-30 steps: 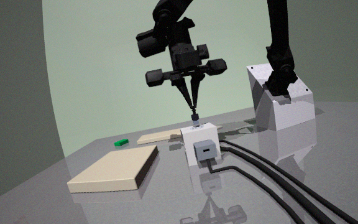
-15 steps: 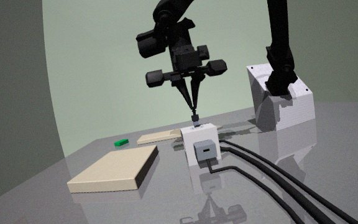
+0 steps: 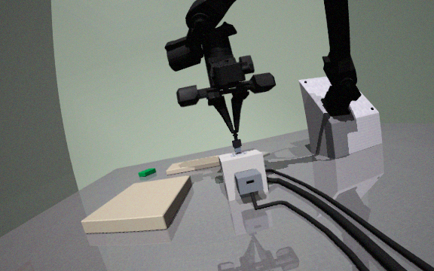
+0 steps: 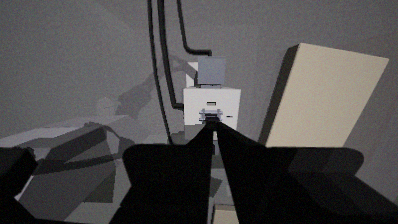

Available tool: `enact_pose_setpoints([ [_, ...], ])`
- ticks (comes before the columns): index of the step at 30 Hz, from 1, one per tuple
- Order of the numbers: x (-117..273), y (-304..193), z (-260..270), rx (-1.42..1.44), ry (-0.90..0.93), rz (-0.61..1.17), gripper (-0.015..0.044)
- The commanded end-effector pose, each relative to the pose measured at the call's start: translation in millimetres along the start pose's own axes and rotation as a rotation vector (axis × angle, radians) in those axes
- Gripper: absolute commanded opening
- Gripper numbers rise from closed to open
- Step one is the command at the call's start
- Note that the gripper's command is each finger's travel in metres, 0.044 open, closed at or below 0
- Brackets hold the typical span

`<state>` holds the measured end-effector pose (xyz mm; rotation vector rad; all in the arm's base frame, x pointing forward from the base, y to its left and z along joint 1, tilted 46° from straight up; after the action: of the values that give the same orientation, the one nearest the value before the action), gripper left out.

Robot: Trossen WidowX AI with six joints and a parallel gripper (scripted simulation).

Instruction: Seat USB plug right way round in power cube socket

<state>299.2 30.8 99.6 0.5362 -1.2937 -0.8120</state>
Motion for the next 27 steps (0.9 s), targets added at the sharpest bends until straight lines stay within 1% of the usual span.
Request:
enact_pose_setpoints([
  [1, -0.9, 0.0, 0.0, -0.003, 0.000, -0.003, 0.0000],
  [27, -4.0, -0.2, 0.0, -0.003, 0.000, -0.003, 0.0000],
])
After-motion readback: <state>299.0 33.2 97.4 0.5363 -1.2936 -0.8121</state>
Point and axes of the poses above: the point midway between the two fingers, 35 mm back from their tips, its own x axis back along the fingers, its own z axis across the jaws, y = z × x, the point moved 4 cm from there along x, back along the fingers, and after that the axes turned 14 degrees about -x, right-handed, at the moved point
